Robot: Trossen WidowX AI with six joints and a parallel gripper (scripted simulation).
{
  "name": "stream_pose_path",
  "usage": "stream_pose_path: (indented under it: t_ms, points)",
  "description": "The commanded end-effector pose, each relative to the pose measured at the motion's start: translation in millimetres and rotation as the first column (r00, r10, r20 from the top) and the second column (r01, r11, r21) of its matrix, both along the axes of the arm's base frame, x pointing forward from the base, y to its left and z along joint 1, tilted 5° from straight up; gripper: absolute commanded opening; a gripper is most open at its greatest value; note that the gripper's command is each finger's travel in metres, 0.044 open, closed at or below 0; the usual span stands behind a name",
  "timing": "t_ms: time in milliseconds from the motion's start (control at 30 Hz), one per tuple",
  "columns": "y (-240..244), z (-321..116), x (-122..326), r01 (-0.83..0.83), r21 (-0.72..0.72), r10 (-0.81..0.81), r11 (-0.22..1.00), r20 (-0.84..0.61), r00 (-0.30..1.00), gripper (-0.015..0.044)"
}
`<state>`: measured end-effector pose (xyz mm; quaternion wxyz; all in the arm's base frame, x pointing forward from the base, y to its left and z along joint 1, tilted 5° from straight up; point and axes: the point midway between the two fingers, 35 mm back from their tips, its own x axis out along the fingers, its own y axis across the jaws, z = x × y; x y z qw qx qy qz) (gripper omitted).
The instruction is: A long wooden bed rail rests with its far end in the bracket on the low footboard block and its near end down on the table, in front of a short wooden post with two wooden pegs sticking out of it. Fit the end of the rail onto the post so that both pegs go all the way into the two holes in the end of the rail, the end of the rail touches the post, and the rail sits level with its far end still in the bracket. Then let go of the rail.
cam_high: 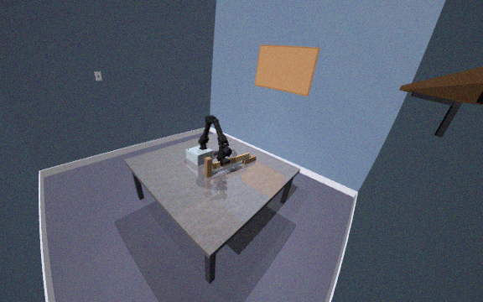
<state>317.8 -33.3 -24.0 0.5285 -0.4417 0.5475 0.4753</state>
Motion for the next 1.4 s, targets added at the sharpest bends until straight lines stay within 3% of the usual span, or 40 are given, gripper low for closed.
stream_pose_path:
  t_ms: [0, 1367]
  points:
    - [-2.1, 1.1, 0.1, -0.003, -0.002, 0.003, 1.000, 0.001, 1.000, 0.0000]
    - [-14.6, 0.0, -1.4, -0.003, -0.003, 0.003, 1.000, 0.001, 1.000, 0.0000]
